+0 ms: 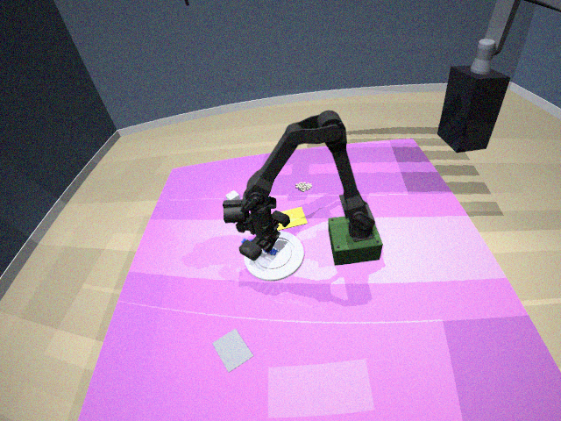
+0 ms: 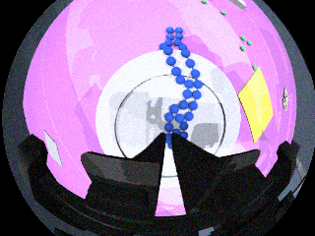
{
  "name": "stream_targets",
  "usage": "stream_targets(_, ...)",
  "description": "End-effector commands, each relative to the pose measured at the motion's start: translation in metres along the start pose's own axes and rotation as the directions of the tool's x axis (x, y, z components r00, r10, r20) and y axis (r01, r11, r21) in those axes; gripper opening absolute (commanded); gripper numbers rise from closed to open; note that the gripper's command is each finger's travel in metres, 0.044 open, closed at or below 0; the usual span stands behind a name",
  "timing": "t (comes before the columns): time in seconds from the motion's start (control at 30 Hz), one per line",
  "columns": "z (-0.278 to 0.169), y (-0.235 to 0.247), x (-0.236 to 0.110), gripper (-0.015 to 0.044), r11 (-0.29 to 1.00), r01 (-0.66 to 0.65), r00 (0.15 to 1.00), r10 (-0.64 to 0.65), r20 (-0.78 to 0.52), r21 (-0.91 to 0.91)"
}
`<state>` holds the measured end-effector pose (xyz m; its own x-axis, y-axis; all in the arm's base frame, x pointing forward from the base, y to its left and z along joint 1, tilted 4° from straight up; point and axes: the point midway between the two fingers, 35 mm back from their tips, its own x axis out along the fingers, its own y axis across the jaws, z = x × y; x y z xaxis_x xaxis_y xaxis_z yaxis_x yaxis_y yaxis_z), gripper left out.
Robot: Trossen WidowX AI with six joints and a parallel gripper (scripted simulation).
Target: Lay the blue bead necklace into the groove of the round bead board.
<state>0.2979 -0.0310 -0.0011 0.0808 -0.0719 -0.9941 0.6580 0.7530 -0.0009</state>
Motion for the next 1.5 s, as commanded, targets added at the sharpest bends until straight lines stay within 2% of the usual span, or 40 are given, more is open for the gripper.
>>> stream_targets(0.0,-0.007,-0.006,0.008,0.0000,1.000,0.026,0.999,-0.026,-0.029,0.001)
stream_targets(0.7,-0.007,-0.006,0.008,0.0000,1.000,0.026,0.999,-0.026,-0.029,0.001)
stream_targets(1.27,-0.006,-0.005,-0.005,0.0440,1.000,0.021,0.999,-0.021,-0.024,0.000)
stream_targets(1.47,-0.007,-0.005,-0.018,0.0440,1.000,0.026,0.999,-0.026,-0.029,0.001)
